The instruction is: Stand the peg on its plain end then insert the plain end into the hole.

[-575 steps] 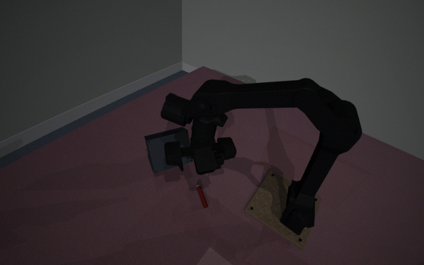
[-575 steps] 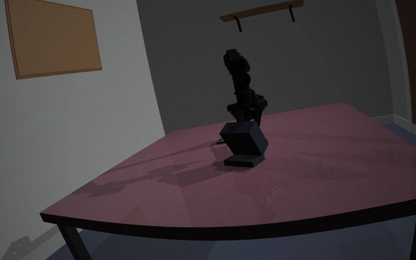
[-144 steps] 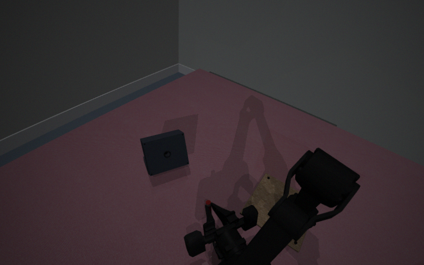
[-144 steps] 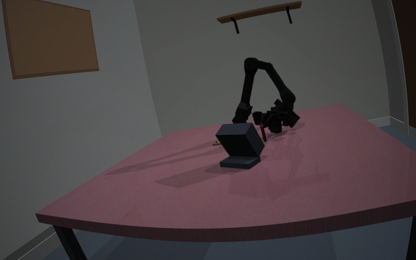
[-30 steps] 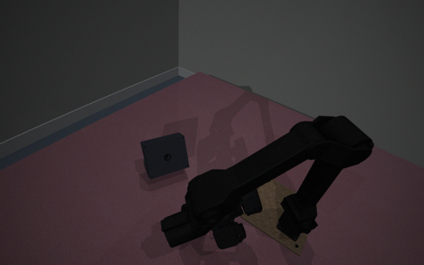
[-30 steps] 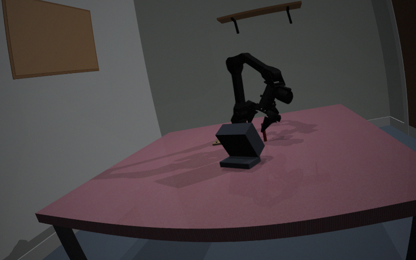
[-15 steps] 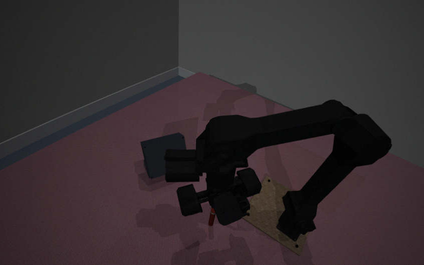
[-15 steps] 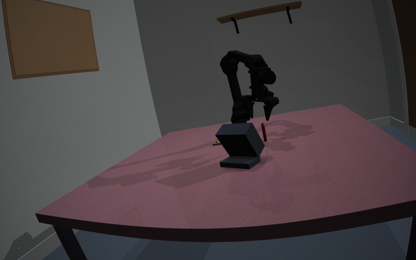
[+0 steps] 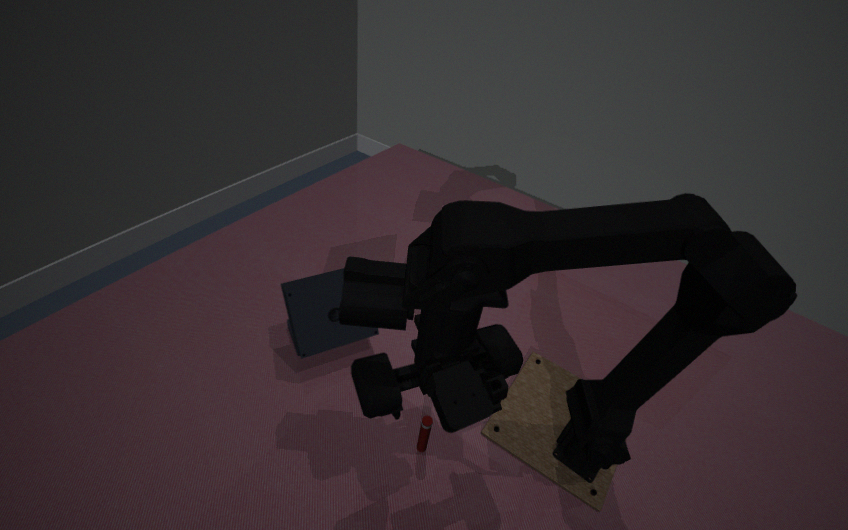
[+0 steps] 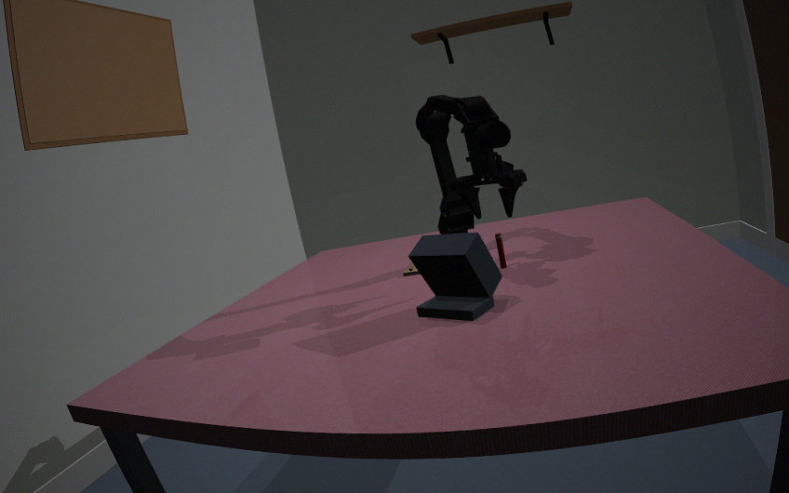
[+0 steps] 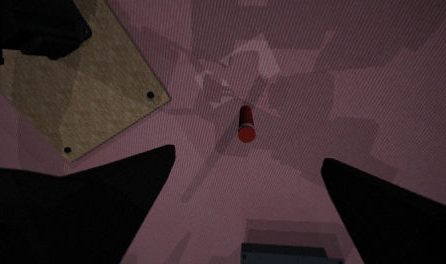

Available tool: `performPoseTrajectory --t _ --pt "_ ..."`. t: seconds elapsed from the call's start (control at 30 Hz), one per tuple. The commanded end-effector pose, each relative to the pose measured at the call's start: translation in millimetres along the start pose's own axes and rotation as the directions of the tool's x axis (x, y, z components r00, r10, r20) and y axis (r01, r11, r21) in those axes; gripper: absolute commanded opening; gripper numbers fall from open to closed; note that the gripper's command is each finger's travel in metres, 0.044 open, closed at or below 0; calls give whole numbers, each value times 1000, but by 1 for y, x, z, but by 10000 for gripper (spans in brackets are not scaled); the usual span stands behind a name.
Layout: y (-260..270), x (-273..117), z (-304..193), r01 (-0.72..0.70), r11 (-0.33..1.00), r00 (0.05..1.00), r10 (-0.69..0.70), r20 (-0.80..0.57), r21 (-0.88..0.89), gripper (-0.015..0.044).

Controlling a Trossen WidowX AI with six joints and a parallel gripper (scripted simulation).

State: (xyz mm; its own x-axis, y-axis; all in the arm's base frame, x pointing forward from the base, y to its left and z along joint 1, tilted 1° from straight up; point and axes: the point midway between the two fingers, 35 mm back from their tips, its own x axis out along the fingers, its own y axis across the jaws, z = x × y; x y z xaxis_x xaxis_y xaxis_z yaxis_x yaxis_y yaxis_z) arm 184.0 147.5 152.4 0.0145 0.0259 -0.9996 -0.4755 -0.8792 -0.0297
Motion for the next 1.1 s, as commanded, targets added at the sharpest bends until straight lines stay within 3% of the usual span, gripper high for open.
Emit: performPoseTrajectory --t 0.0,1.07 --pt "-1 7 0 6 999 1000 -6 2 -37 440" --pt "-3 57 0 7 997 1000 -7 2 -82 440"
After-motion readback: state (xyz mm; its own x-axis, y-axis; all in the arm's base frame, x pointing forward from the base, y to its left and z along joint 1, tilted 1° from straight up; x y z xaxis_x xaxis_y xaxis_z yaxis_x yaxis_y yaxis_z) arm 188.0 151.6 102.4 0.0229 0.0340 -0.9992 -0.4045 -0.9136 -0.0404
